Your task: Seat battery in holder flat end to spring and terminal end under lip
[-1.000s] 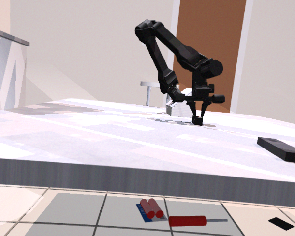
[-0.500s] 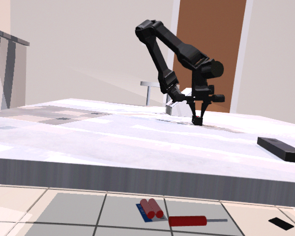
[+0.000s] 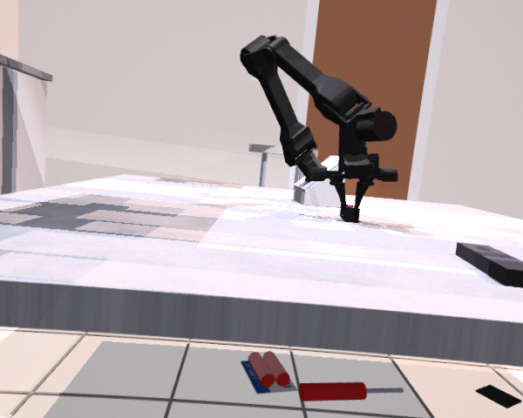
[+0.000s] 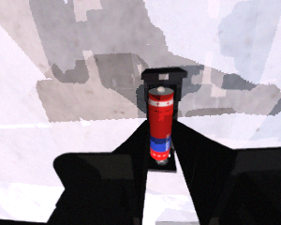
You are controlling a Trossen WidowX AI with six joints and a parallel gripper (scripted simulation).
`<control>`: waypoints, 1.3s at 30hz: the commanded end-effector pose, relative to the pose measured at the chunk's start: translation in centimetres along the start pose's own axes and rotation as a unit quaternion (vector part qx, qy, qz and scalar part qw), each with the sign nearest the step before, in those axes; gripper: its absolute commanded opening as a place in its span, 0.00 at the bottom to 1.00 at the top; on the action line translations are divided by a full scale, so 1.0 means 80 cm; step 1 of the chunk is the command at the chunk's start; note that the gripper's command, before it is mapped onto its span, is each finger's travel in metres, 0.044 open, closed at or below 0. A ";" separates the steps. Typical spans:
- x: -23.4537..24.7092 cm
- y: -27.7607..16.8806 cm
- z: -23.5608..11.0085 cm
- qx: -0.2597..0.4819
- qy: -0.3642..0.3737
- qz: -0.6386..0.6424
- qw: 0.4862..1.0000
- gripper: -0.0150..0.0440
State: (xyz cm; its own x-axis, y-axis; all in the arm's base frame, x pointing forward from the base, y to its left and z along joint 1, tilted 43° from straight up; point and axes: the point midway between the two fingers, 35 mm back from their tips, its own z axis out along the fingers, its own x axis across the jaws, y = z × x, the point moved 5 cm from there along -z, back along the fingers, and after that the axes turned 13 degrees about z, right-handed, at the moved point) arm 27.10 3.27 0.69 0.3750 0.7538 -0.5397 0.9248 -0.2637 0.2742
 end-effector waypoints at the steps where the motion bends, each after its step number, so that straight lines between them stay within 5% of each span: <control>1: -0.003 -0.004 0.004 0.019 -0.007 -0.004 1.000 0.35; 39: 0.000 0.016 0.003 0.016 0.000 -0.002 1.000 0.35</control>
State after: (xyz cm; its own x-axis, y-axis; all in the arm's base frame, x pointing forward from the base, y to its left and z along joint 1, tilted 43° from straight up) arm 28.13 2.83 0.76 0.3692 0.7550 -0.5419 0.9289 -0.2819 0.2401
